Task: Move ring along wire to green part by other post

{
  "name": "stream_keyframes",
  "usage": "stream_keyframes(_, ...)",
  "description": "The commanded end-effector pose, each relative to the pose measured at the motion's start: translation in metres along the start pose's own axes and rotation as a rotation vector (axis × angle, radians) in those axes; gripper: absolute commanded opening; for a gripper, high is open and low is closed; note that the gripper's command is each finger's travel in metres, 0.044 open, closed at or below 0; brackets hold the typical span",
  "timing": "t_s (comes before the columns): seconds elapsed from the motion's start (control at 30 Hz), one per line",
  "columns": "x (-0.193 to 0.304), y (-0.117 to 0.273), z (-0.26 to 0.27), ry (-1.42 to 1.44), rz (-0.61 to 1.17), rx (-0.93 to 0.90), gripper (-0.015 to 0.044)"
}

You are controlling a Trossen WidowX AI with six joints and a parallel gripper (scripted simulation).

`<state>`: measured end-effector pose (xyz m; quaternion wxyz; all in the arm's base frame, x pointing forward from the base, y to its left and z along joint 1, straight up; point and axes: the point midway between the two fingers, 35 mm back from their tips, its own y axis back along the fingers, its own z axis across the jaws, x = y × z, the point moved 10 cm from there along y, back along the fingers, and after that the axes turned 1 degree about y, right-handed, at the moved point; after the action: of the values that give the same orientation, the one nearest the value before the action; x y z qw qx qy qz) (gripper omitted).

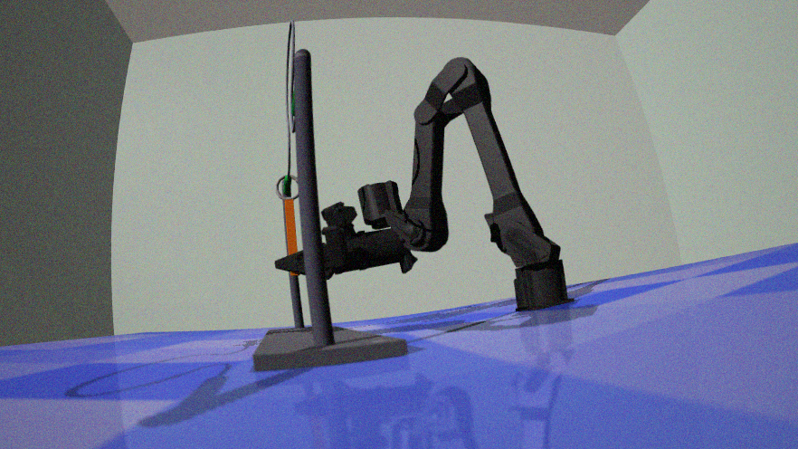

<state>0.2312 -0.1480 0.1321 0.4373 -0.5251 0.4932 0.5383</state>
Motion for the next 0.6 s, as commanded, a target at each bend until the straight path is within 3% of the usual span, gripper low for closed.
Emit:
stream_keyframes(0.0, 0.0, 0.0, 0.0, 0.0, 0.0, 0.0, -0.015)
stream_keyframes(0.57, -0.01, 0.001, 0.0, -0.003, -0.001, 0.001, -0.015)
